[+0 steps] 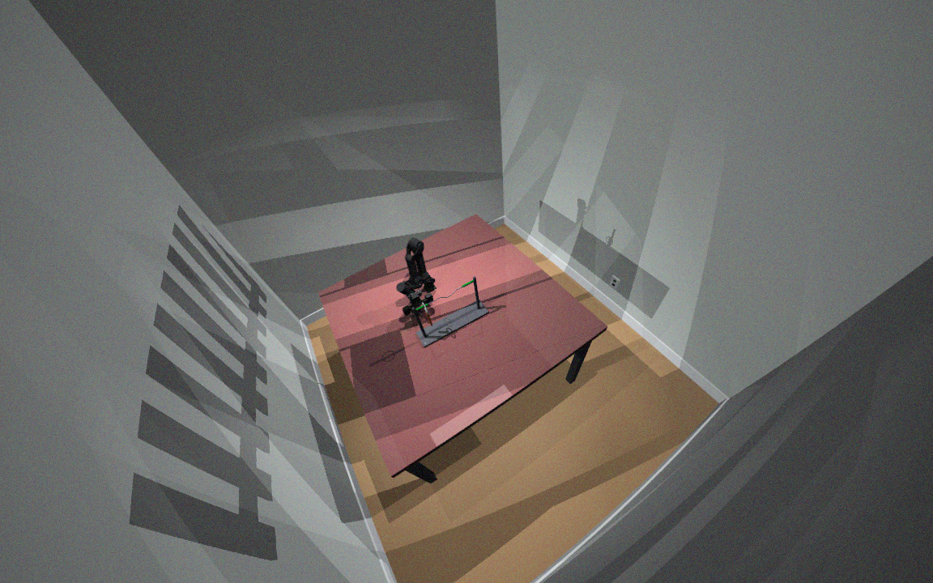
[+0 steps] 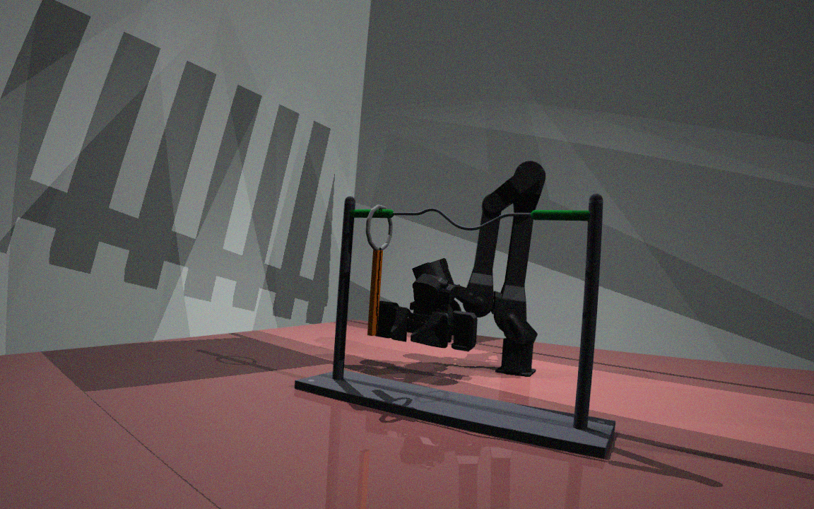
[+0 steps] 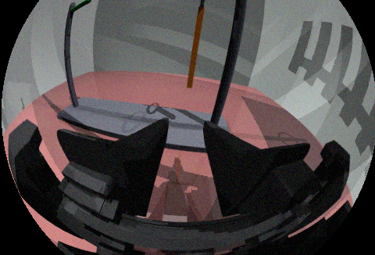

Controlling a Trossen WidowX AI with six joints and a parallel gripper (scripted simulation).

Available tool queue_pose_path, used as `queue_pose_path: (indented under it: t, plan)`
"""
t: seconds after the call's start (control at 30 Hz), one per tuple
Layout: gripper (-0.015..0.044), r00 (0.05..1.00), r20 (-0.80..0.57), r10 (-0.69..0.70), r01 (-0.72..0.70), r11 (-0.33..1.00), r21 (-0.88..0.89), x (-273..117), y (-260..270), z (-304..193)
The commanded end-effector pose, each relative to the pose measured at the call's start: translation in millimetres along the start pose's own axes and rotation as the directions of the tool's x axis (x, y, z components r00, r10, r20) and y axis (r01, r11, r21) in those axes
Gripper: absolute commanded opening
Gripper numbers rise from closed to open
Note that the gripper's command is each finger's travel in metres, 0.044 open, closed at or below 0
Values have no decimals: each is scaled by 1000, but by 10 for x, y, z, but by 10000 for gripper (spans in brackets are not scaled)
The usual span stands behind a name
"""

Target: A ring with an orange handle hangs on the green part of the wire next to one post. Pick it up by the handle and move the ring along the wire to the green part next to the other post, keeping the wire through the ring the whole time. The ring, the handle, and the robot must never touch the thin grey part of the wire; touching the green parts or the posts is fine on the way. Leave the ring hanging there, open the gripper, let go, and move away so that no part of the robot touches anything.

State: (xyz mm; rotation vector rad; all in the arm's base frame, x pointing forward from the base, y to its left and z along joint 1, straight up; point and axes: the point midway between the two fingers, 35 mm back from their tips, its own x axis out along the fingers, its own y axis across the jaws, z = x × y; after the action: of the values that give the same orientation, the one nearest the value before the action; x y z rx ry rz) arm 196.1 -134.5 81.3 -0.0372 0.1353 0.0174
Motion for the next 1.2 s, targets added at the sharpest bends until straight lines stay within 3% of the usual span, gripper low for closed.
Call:
queue_pose_path:
  t: [0.0,0.4,1.17]
  plan:
    - [160,1000,-15,-8,8,1000,9,78,-6,61]
    - [160,998,-33,-61,62,998,34,400,-12,481]
    - [160,998,-35,-62,63,998,33,661,-67,507]
